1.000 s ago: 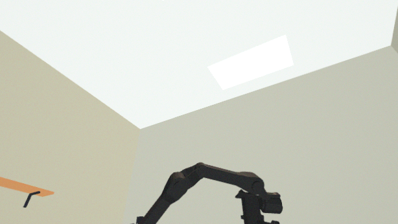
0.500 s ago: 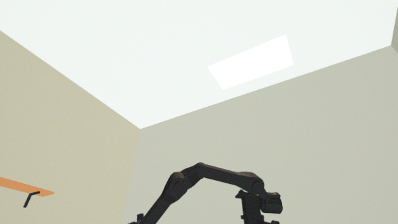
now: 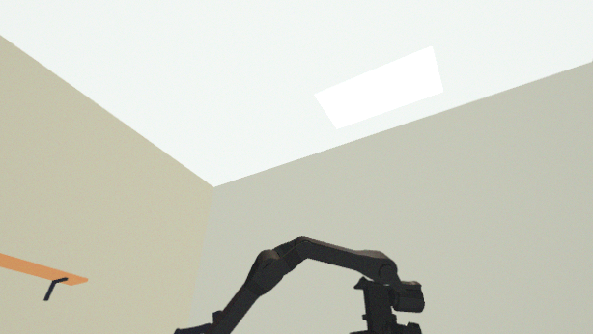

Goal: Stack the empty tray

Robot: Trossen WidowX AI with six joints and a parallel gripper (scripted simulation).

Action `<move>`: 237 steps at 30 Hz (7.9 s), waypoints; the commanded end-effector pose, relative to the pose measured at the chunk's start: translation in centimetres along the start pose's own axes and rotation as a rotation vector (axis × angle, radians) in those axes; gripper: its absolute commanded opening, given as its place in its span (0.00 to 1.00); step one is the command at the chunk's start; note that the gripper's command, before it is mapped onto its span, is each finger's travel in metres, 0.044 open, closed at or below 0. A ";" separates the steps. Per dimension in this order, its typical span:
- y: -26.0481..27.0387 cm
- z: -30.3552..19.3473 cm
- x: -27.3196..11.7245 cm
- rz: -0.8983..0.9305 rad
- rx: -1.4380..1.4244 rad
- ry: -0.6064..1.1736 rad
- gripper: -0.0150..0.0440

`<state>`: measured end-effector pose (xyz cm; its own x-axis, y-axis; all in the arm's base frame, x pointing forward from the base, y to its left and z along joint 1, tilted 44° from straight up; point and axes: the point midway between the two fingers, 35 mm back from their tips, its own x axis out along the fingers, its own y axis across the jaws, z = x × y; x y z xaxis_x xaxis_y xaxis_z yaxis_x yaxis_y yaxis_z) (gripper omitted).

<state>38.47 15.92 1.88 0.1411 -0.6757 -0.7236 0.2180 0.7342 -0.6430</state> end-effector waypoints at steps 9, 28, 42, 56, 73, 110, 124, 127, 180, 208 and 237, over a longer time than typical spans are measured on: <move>0.0 0.0 0.0 0.000 0.000 0.000 0.25; -9.2 3.0 -0.6 0.049 0.337 0.062 1.00; -33.7 -1.0 0.8 0.101 1.390 0.151 1.00; -45.8 -17.3 -1.0 0.016 2.466 0.013 1.00; -46.2 -19.9 0.2 -0.007 2.646 -0.043 1.00; -46.3 -20.3 6.9 -0.014 2.643 -0.042 0.70; -46.3 -20.3 6.9 -0.014 2.643 -0.042 0.52; -46.3 -20.3 6.9 -0.014 2.643 -0.042 0.48; -46.5 -19.9 -2.5 -0.011 2.647 -0.031 0.25; -47.2 -19.6 -4.6 -0.010 2.647 -0.031 0.25; -43.9 -13.3 -3.4 0.048 2.484 0.099 0.25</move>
<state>14.75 -13.46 28.70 0.1433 -0.6091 -0.7801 0.4208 -0.6759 0.6050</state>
